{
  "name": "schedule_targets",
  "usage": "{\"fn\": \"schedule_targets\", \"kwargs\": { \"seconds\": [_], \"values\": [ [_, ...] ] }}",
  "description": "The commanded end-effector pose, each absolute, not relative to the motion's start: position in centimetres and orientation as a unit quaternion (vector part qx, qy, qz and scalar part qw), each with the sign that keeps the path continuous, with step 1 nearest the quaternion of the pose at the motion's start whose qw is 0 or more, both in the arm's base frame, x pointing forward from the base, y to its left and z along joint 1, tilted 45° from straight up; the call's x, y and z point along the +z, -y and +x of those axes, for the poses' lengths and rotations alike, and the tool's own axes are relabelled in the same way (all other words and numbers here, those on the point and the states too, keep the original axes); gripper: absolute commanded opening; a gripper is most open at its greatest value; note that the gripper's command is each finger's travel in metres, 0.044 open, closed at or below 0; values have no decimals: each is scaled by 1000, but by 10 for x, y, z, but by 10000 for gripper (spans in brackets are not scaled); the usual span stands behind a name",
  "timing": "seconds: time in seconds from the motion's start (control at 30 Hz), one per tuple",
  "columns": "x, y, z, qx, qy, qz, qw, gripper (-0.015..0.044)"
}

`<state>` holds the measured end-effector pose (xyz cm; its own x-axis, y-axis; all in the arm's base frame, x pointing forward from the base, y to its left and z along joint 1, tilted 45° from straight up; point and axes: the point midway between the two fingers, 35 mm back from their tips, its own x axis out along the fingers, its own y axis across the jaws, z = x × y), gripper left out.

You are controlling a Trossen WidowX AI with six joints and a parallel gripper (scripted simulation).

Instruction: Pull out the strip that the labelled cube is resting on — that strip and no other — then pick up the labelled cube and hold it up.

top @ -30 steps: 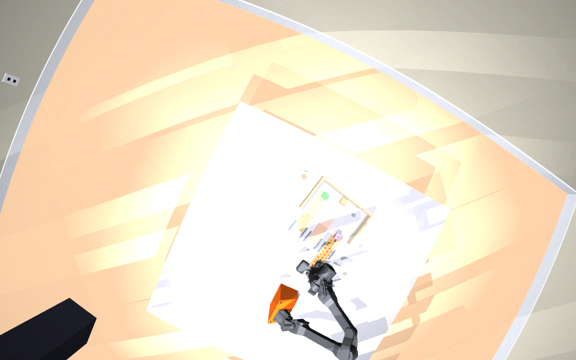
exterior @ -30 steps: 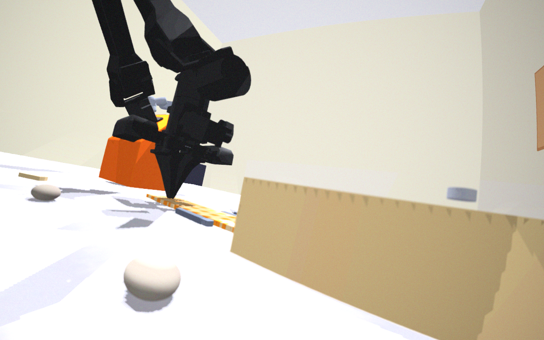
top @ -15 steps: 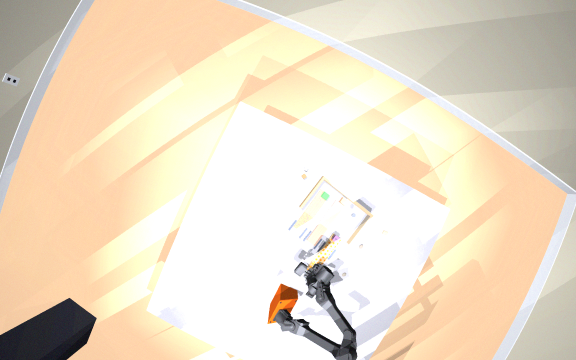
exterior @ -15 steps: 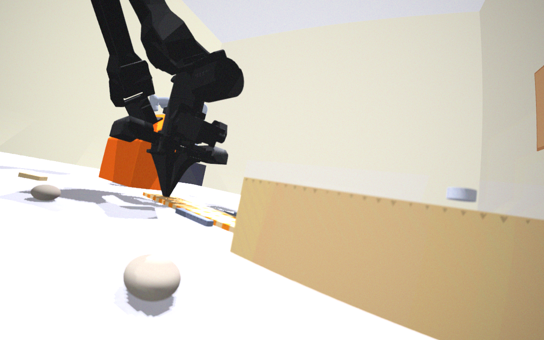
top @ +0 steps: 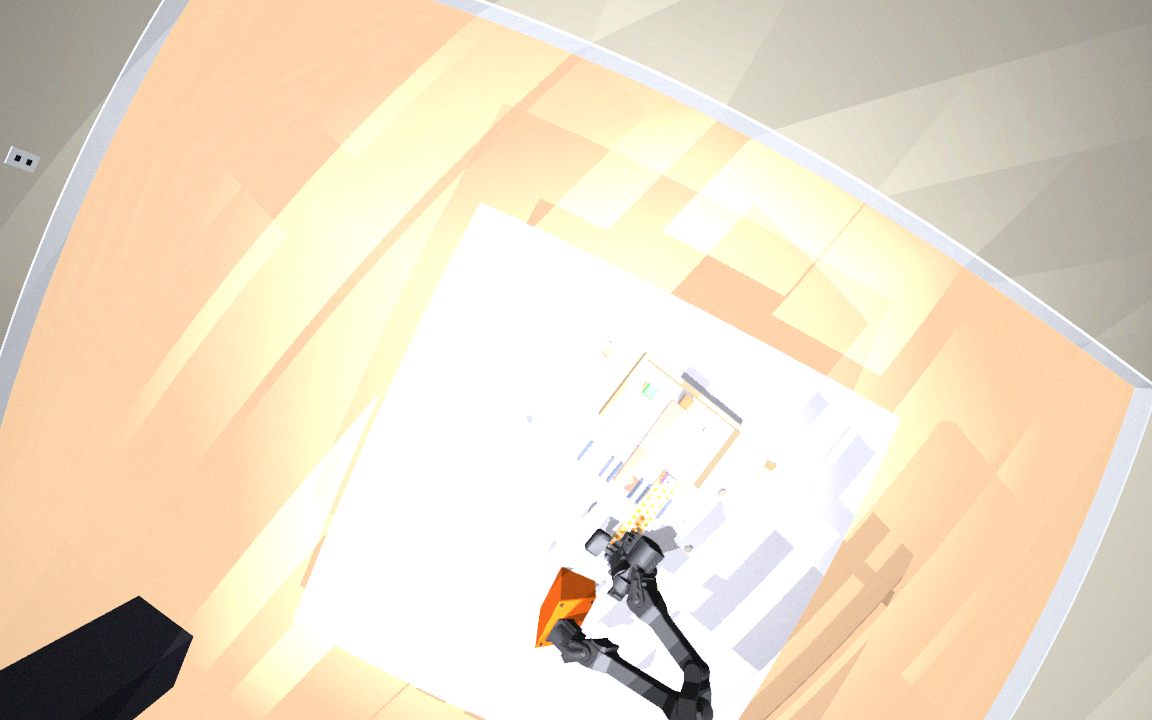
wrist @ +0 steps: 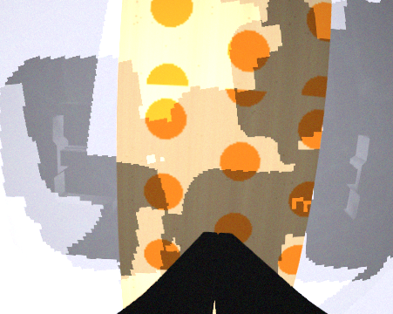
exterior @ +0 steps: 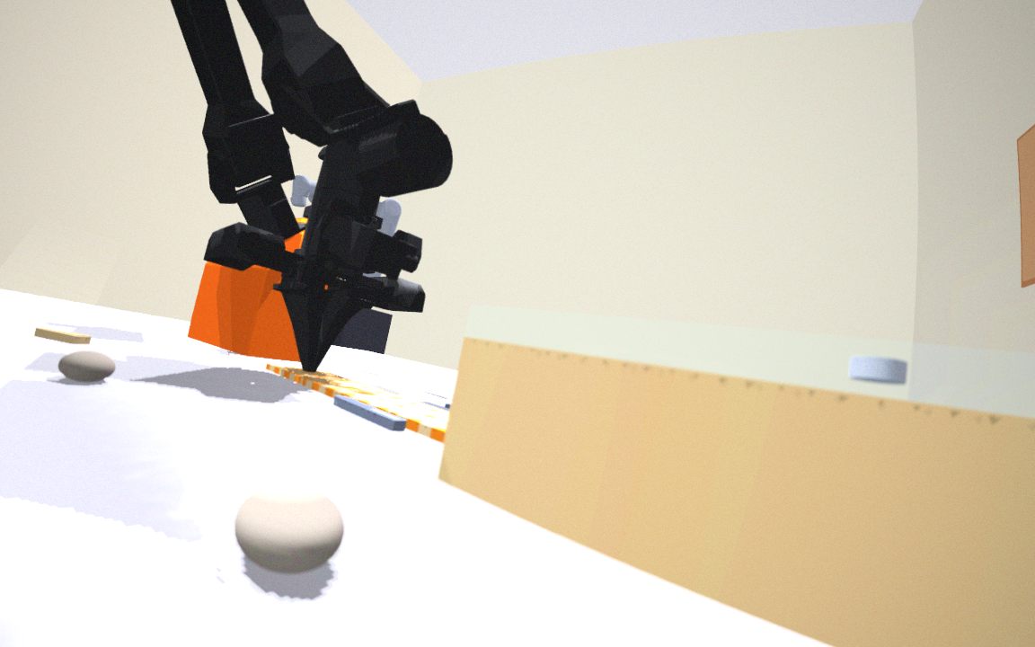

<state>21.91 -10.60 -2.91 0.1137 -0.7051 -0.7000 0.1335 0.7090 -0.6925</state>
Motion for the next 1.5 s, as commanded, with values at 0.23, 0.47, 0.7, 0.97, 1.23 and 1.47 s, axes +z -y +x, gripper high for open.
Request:
{"fn": "schedule_targets", "kwargs": {
  "seconds": [0.23, 0.47, 0.7, 0.97, 1.23, 1.47],
  "values": [
    [-36, 108, 196, -296, -610, -241, 695, 0],
    [-36, 108, 195, -296, -610, -241, 695, 0],
    [-36, 108, 195, -296, -610, -241, 695, 0],
    [-36, 108, 195, -296, -610, -241, 695, 0],
    [-36, 108, 195, -296, -610, -241, 695, 0],
    [-36, 108, 195, -296, -610, -241, 695, 0]
  ]
}}
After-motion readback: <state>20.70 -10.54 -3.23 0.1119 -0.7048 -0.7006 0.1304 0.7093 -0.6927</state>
